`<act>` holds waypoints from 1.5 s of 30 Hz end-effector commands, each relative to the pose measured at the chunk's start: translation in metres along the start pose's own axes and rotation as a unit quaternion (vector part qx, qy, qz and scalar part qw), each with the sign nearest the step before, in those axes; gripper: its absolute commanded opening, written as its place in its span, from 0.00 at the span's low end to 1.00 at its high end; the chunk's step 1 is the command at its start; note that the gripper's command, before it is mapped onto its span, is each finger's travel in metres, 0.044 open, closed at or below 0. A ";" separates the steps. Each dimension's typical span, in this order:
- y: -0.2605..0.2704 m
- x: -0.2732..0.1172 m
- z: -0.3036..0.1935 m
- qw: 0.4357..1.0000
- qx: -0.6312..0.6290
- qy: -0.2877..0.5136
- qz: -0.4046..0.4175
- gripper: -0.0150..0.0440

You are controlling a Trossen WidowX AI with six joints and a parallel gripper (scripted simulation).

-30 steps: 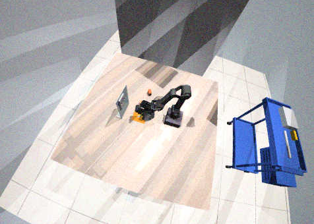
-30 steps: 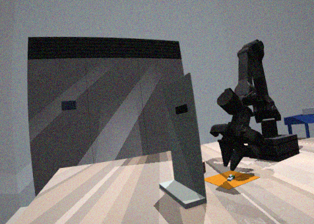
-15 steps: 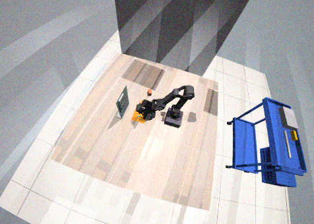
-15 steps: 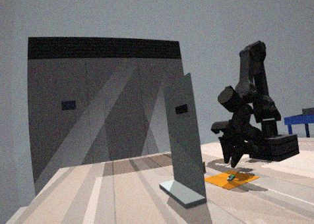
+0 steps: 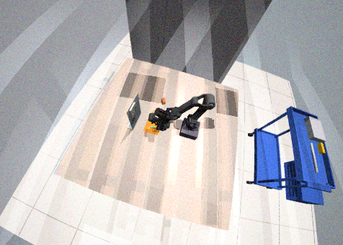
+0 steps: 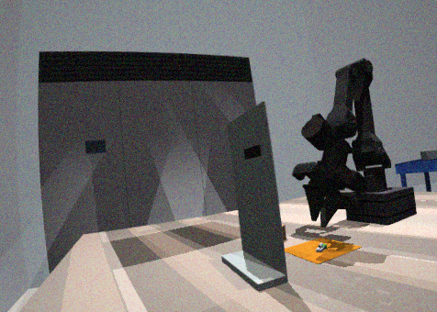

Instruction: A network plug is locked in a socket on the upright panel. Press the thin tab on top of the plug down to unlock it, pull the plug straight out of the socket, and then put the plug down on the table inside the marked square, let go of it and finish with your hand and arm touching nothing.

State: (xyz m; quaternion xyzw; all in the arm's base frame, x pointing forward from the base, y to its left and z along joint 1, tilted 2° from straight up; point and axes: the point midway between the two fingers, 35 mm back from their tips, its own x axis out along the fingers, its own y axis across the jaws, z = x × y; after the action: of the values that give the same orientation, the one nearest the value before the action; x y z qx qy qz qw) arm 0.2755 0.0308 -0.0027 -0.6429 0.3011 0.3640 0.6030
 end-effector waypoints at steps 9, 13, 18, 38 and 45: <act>-0.010 -0.012 0.000 1.000 -0.002 -0.002 -0.003 0.52; -0.013 -0.016 0.000 1.000 -0.002 -0.002 -0.003 0.52; -0.016 -0.021 0.000 1.000 -0.002 -0.002 -0.002 0.52; -0.028 -0.044 0.000 1.000 -0.002 -0.002 -0.002 0.52; -0.031 -0.053 0.000 1.000 -0.002 -0.002 -0.002 0.52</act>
State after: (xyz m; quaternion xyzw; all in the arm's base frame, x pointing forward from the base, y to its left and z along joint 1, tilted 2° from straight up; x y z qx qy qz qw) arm 0.2727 0.0301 0.0531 -0.6427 0.3016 0.3639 0.6030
